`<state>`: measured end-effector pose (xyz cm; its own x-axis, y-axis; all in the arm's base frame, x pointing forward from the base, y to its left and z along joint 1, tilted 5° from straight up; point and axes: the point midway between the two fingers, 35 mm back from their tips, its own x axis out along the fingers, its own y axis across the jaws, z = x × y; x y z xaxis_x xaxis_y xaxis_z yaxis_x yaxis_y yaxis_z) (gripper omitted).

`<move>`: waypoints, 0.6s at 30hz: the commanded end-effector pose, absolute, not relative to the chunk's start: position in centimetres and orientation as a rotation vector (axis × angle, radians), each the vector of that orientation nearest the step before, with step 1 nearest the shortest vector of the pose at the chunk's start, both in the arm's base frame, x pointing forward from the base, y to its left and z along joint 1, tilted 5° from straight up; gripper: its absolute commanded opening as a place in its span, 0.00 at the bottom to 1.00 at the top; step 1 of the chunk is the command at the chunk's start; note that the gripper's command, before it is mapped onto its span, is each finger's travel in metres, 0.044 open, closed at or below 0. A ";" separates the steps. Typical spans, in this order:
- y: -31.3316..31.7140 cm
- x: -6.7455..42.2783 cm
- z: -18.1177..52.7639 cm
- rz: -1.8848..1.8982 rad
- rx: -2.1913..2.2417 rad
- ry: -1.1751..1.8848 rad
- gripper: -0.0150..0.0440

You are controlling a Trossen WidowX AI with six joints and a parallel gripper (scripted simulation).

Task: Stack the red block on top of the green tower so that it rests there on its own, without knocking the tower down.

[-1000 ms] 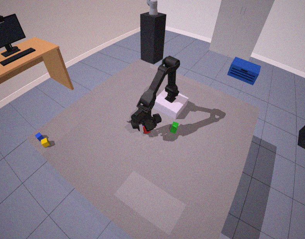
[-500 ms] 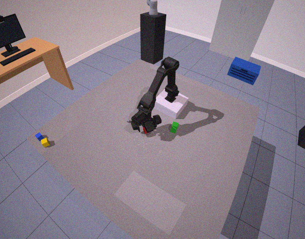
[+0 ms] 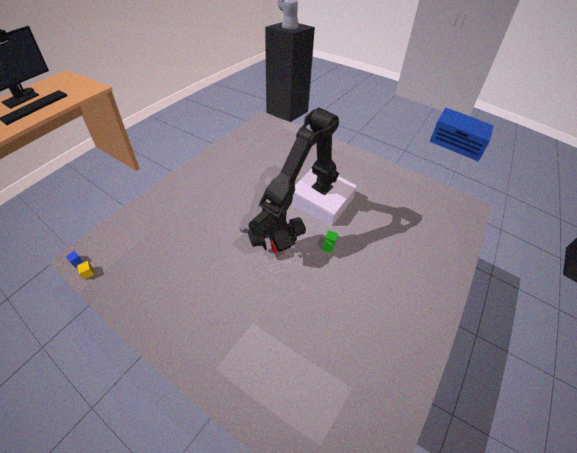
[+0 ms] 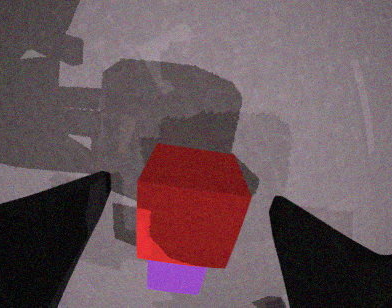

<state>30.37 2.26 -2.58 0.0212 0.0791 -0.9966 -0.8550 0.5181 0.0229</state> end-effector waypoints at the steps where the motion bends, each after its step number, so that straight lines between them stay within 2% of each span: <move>1: 2.3 30.3 -2.6 0.841 -0.736 1.362 0.78; 7: 2.3 30.3 -2.6 0.841 -0.736 1.362 0.51; 15: 2.3 30.3 -2.6 0.841 -0.736 1.362 0.42; 18: 2.3 30.3 -2.0 0.841 -0.736 1.362 0.29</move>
